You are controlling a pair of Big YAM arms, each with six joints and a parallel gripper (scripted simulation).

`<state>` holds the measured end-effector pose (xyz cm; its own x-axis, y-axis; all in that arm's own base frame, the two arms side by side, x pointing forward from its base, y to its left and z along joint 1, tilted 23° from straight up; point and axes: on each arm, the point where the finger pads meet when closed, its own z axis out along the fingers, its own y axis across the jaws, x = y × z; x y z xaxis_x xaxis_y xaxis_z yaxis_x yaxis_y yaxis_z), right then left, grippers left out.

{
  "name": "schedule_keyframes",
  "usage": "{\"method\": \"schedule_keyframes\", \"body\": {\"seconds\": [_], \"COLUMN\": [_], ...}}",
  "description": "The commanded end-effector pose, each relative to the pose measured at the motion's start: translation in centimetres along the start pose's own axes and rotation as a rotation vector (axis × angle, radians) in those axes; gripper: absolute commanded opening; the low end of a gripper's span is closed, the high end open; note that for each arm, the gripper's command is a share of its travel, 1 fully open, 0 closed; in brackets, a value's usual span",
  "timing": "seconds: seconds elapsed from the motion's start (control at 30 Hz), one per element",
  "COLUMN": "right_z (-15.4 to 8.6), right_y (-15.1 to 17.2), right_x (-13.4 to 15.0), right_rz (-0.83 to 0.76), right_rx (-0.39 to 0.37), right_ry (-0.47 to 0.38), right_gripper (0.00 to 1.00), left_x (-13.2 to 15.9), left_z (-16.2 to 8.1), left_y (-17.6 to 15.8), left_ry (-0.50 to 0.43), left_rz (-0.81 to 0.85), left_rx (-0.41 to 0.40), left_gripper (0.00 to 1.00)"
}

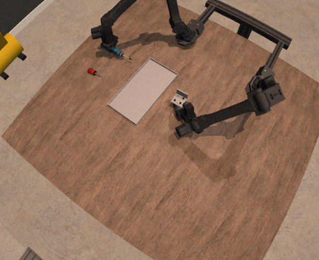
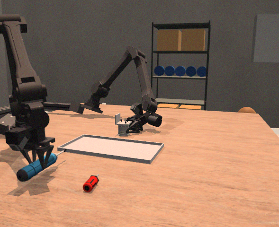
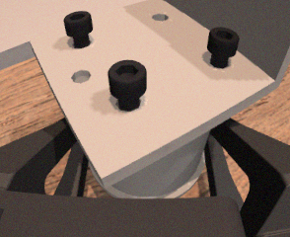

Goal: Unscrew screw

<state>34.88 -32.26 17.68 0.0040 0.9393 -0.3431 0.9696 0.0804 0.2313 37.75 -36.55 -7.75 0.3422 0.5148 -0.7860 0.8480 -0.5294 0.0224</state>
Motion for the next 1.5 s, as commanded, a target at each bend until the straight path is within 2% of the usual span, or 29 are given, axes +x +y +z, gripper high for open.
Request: {"method": "schedule_keyframes", "body": {"seconds": [0.0,0.13,0.33,0.5,0.63,0.83,1.03,1.07,1.2,1.33,1.47], "right_z": [-1.1,-1.0,0.9,-0.3,-0.3,0.9,1.2,0.3,0.3,1.3,1.2], "right_y": [0.9,0.1,-0.1,0.9,0.9,-0.3,-0.7,0.4,0.4,-0.7,-0.5], "right_x": [-1.1,-0.9,-0.4,-1.1,-1.1,-0.3,-0.2,-0.7,-0.7,-0.1,-0.4], "right_rz": [0.003,0.003,-0.001,0.003,0.003,0.000,0.001,0.002,0.002,0.001,0.001], "right_rx": [-0.029,-0.030,-0.006,-0.028,-0.028,-0.009,-0.003,-0.019,-0.019,-0.002,-0.007], "right_ry": [-0.026,-0.030,-0.006,-0.026,-0.026,-0.008,-0.004,-0.017,-0.017,-0.003,-0.007], "right_gripper": [0.42,0.42,0.42,0.42,0.42,0.42,0.42,0.42,0.42,0.42,0.42], "left_x": [-0.4,-0.4,-0.4,-0.4,-0.4,-0.4,-0.4,-0.4,-0.4,-0.4,-0.4], "left_z": [-0.3,-0.3,-0.3,-0.3,-0.3,-0.3,-0.3,-0.3,-0.3,-0.3,-0.3], "left_y": [0.8,0.8,0.8,0.8,0.8,0.8,0.8,0.8,0.8,0.8,0.8], "left_ry": [-0.001,-0.001,-0.001,-0.001,-0.001,-0.001,-0.001,-0.001,-0.001,-0.001,-0.001], "left_rz": [0.017,0.017,0.017,0.017,0.017,0.017,0.017,0.017,0.017,0.017,0.017], "left_rx": [-0.011,-0.011,-0.011,-0.011,-0.011,-0.011,-0.011,-0.011,-0.011,-0.011,-0.011], "left_gripper": [0.59,0.59,0.59,0.59,0.59,0.59,0.59,0.59,0.59,0.59,0.59]}}
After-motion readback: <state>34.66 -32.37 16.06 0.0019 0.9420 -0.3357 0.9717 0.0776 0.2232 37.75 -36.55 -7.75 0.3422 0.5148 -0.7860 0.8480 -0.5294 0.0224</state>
